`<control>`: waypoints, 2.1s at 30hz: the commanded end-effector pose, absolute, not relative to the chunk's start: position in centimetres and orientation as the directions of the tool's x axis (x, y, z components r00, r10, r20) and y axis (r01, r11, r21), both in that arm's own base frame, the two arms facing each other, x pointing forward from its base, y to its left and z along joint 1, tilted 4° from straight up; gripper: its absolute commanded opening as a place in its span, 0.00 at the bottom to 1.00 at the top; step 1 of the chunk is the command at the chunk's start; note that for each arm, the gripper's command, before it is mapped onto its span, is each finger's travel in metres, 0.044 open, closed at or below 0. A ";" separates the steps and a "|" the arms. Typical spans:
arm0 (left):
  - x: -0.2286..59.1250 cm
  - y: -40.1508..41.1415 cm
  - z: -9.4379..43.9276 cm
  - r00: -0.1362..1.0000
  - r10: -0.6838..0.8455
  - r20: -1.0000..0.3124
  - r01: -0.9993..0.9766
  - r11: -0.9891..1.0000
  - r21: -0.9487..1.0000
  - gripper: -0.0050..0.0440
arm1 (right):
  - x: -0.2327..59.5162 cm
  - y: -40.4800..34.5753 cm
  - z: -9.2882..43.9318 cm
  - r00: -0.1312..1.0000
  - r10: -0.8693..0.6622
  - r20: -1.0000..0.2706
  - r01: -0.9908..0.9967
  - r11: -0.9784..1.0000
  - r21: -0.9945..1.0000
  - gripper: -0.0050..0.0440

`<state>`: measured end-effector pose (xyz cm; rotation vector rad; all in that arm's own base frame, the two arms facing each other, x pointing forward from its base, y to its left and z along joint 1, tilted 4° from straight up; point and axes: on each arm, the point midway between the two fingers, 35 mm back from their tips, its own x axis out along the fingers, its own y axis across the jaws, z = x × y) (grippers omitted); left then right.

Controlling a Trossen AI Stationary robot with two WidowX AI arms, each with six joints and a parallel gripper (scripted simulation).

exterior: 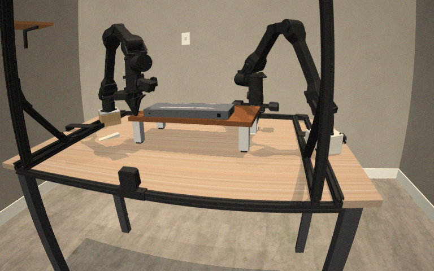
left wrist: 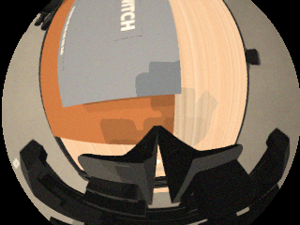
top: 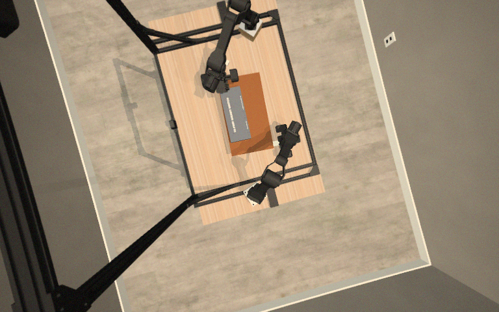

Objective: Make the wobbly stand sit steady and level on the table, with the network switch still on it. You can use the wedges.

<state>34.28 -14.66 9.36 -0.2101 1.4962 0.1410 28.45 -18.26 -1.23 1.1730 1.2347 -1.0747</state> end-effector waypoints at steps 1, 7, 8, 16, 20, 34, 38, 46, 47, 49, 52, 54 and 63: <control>34.1 -14.6 8.5 0.056 -0.032 -0.998 -0.228 0.973 -0.044 0.10 | 28.3 -18.0 -1.3 0.056 0.032 -0.998 0.993 0.106 0.059 0.10; 34.1 -14.6 8.5 0.056 -0.032 -0.998 -0.228 0.973 -0.044 0.10 | 28.3 -17.4 -1.2 0.056 0.032 -0.998 0.993 0.106 0.059 0.10; 34.1 -14.6 8.5 0.056 -0.032 -0.998 -0.228 0.973 -0.044 0.10 | 28.3 -17.4 -1.2 0.056 0.032 -0.998 0.993 0.106 0.059 0.10; 34.1 -14.6 8.5 0.056 -0.032 -0.998 -0.228 0.973 -0.044 0.10 | 28.3 -17.4 -1.2 0.056 0.032 -0.998 0.993 0.106 0.059 0.10; 34.1 -14.6 8.5 0.056 -0.032 -0.998 -0.228 0.973 -0.044 0.10 | 28.3 -17.4 -1.2 0.056 0.032 -0.998 0.993 0.106 0.059 0.10; 34.1 -14.6 8.5 0.056 -0.032 -0.998 -0.228 0.973 -0.044 0.10 | 28.2 -16.7 -1.2 0.056 0.032 -0.998 0.993 0.106 0.059 0.10; 34.1 -14.6 8.5 0.056 -0.032 -0.998 -0.228 0.973 -0.044 0.10 | 28.2 -16.7 -1.2 0.056 0.032 -0.998 0.993 0.106 0.059 0.10; 34.1 -14.6 8.5 0.056 -0.032 -0.998 -0.228 0.973 -0.044 0.10 | 28.2 -16.4 -1.2 0.056 0.032 -0.998 0.993 0.106 0.059 0.10; 34.1 -14.6 8.5 0.056 -0.032 -0.998 -0.228 0.973 -0.044 0.10 | 28.2 -16.4 -1.2 0.056 0.032 -0.998 0.993 0.106 0.059 0.10; 34.1 -14.6 8.5 0.056 -0.032 -0.998 -0.228 0.973 -0.044 0.10 | 28.2 -16.4 -1.2 0.056 0.032 -0.998 0.993 0.106 0.059 0.10; 34.1 -14.6 8.5 0.056 -0.032 -0.998 -0.228 0.973 -0.044 0.10 | 28.2 -16.4 -1.2 0.056 0.032 -0.998 0.993 0.106 0.059 0.10; 34.1 -14.6 8.5 0.056 -0.032 -0.998 -0.228 0.973 -0.044 0.10 | 28.2 -16.4 -1.2 0.056 0.032 -0.998 0.993 0.106 0.059 0.10; 34.1 -14.6 8.5 0.056 -0.032 -0.998 -0.228 0.973 -0.044 0.10 | 28.1 -16.0 -1.2 0.056 0.032 -0.998 0.993 0.106 0.059 0.10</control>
